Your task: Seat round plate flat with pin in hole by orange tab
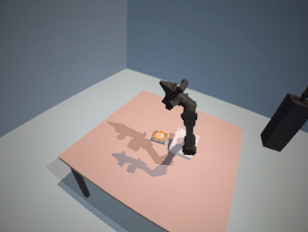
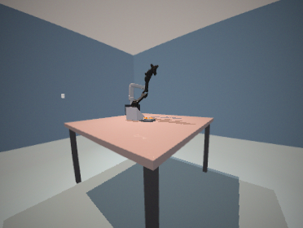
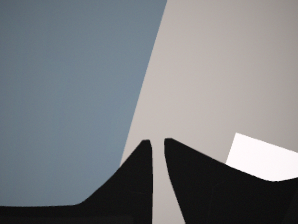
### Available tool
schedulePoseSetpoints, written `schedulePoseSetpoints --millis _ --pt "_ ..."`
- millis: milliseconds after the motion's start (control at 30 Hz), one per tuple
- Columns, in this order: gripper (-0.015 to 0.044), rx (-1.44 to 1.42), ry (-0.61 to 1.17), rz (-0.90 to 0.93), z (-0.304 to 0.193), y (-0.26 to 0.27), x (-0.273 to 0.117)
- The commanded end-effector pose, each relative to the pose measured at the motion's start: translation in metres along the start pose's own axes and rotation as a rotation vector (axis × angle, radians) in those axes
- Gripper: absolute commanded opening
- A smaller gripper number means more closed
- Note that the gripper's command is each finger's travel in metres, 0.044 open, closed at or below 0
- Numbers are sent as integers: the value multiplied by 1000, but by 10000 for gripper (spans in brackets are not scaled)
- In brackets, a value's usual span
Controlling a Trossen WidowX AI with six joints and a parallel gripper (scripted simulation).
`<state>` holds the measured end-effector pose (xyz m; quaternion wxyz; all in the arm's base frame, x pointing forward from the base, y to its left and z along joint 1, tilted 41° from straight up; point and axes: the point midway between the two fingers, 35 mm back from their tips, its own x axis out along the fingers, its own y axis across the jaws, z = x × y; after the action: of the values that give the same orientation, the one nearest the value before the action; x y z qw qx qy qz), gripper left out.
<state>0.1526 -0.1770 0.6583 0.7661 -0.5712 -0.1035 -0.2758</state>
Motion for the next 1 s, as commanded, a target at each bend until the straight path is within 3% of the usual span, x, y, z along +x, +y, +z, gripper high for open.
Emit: schedulePoseSetpoints --millis 0,500,967 --pt "0 202 68 94 -55 44 21" --pt "0 696 362 456 -180 231 47" --pt "0 1064 728 921 -209 444 -5"
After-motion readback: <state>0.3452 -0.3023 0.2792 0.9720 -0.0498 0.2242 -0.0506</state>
